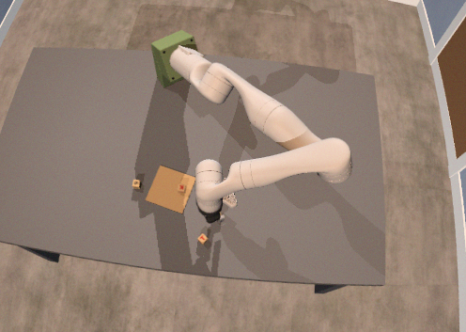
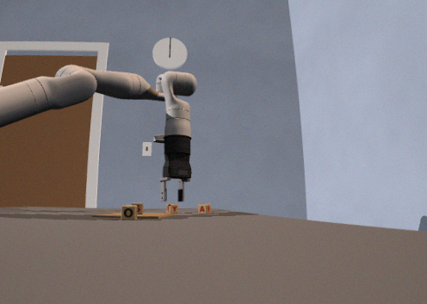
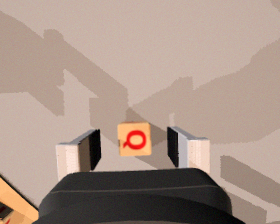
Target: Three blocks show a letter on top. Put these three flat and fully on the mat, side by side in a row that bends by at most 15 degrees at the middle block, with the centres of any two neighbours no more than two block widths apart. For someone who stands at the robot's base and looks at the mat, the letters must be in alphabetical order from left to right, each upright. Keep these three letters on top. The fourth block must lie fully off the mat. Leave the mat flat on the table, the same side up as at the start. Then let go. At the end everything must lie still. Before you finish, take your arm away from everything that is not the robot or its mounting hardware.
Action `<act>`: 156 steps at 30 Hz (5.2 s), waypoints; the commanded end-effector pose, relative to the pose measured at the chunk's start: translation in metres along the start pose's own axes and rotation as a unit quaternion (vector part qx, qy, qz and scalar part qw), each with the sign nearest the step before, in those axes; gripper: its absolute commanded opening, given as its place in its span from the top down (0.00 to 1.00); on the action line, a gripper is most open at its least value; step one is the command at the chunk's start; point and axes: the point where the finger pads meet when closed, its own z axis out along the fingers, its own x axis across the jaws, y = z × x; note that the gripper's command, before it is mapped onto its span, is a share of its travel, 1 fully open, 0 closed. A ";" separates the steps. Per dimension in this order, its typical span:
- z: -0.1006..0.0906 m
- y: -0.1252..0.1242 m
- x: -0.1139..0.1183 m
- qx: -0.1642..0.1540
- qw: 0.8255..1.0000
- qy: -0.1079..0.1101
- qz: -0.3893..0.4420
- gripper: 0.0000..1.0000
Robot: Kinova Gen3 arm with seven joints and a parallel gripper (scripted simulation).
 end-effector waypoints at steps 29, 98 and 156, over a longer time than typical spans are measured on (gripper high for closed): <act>-0.001 0.002 0.003 -0.002 1.000 0.002 0.003 0.00; 0.022 0.001 0.005 -0.003 1.000 0.005 -0.003 0.00; 0.033 -0.002 0.003 0.001 1.000 0.002 -0.006 0.21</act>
